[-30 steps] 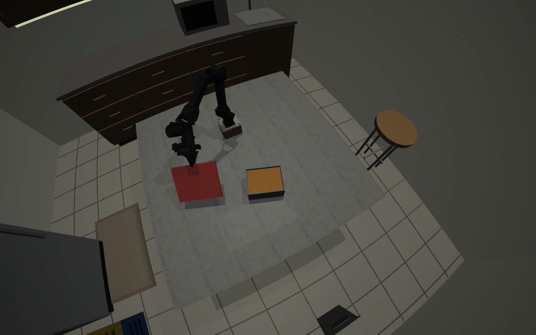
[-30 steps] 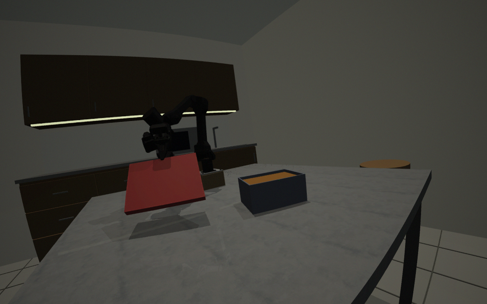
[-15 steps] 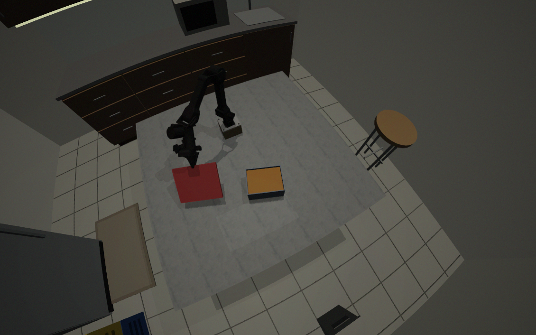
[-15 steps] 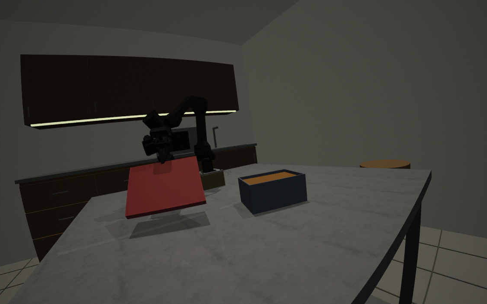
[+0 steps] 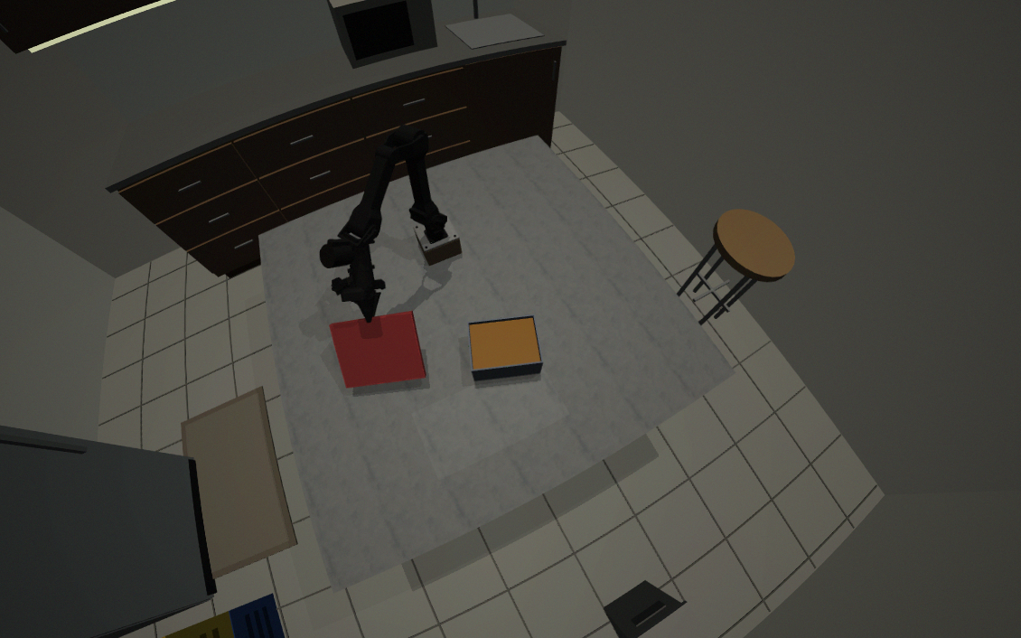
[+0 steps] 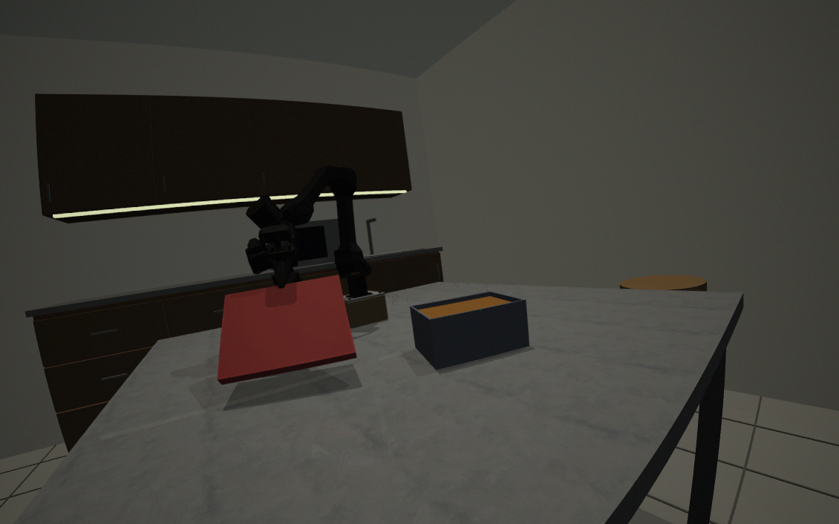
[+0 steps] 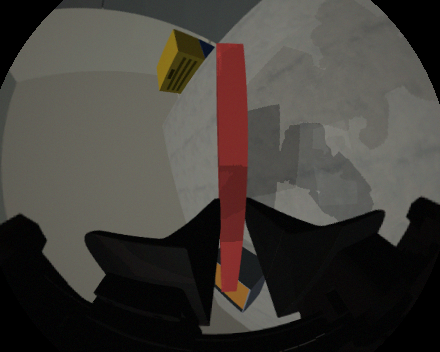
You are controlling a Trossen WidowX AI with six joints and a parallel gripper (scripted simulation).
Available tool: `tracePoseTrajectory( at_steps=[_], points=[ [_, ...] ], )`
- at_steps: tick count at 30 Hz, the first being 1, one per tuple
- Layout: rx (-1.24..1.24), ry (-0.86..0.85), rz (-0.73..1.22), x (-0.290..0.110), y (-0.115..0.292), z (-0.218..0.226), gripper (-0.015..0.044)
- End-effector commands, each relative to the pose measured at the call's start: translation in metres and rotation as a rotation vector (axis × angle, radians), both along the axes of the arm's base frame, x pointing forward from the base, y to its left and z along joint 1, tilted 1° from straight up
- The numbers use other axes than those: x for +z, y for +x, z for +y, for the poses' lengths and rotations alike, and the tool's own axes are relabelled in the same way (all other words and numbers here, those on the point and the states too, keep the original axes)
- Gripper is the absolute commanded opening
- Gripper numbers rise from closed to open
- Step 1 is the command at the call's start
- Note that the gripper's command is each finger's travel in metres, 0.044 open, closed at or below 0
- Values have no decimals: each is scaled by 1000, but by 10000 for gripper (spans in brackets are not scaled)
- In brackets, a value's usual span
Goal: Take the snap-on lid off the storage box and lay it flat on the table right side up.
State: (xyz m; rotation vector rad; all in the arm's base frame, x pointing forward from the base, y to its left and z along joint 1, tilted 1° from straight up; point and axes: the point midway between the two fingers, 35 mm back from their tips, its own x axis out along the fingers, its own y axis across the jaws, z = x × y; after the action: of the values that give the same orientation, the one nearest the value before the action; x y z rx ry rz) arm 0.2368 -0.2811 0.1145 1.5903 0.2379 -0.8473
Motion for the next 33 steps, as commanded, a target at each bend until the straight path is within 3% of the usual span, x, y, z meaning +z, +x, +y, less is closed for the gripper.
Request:
tracePoseTrajectory(
  at_steps=[1, 33],
  points=[
    [6, -7, -7, -1, 1, 0, 0],
    [6, -7, -7, -27, 1, -1, 0]
  ],
)
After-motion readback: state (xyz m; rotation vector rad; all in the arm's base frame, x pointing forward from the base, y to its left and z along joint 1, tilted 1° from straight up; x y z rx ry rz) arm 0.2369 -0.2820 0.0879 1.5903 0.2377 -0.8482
